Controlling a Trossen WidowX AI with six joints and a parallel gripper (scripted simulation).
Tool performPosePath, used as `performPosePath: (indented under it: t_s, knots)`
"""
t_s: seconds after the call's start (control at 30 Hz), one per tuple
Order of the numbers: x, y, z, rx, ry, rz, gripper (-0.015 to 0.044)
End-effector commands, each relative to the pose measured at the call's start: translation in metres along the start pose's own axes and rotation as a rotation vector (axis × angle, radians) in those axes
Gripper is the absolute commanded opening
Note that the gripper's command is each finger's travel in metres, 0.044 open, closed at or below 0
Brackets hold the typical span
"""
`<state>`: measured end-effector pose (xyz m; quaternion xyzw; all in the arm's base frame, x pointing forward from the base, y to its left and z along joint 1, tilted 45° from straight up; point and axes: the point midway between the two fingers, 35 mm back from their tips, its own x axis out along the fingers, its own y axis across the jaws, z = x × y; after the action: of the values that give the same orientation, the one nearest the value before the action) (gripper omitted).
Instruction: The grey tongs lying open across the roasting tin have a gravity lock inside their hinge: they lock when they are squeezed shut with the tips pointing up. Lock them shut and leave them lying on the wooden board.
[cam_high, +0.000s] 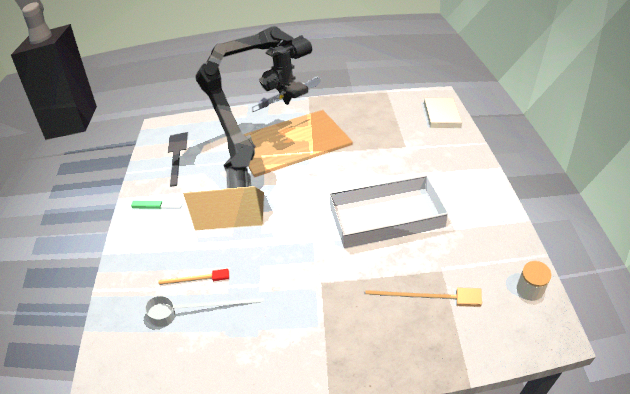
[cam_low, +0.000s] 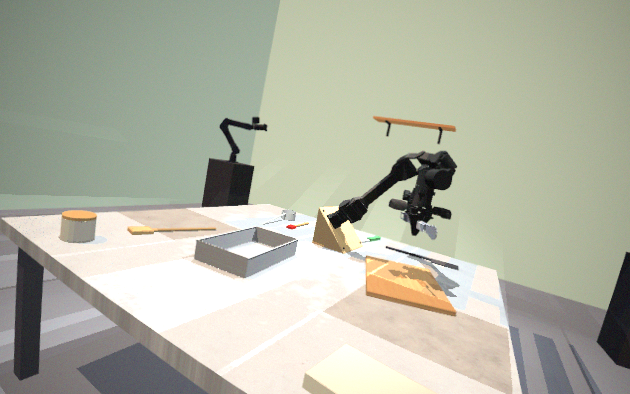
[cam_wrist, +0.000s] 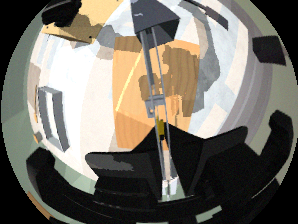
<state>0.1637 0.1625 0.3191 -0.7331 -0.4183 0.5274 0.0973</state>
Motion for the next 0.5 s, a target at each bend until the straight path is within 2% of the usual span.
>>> performPosePath:
  t_s: [0.0,0.47]
  knots:
    - [0.0,0.0,0.0,-0.021,0.002,0.004,-0.015]
    - [0.016,0.006,0.004,-0.152,0.088,0.123,-0.015]
